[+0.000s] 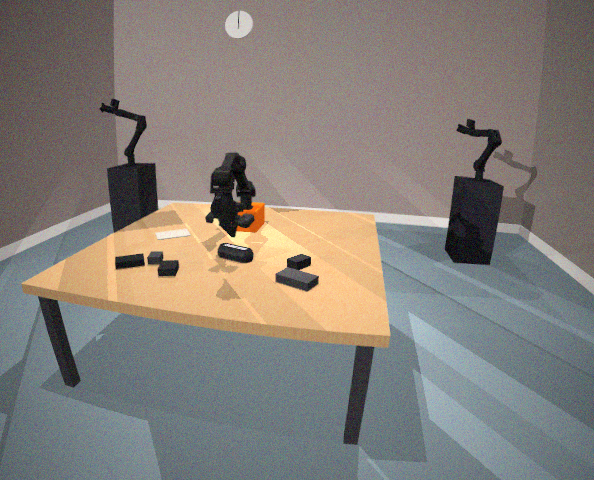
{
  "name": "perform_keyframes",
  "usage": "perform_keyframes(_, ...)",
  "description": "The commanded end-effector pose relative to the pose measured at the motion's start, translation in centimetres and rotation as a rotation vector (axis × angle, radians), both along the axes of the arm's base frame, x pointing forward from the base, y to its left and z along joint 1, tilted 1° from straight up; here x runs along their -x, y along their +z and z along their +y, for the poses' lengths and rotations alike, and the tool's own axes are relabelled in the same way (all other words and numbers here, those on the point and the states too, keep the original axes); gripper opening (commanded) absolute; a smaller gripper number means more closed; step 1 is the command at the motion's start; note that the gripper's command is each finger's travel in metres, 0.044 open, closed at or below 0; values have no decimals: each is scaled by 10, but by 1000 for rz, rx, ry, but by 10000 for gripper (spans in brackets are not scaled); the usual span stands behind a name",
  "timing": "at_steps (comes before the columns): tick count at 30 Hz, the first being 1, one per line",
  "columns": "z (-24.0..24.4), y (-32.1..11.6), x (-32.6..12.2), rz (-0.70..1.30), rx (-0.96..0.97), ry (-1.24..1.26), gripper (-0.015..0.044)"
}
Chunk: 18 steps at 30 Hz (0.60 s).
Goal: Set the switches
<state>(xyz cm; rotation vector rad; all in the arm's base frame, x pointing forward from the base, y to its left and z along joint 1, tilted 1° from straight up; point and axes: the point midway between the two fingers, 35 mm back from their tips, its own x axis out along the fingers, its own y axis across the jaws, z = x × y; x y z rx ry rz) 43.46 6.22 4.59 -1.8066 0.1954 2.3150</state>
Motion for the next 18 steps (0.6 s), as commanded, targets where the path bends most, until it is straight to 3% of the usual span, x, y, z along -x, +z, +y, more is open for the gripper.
perform_keyframes(1,1,0,0,1,24,-88,105)
perform_keyframes(14,11,-3,0,9,217,-925,440)
perform_keyframes(18,14,-4,0,11,266,-1184,440)
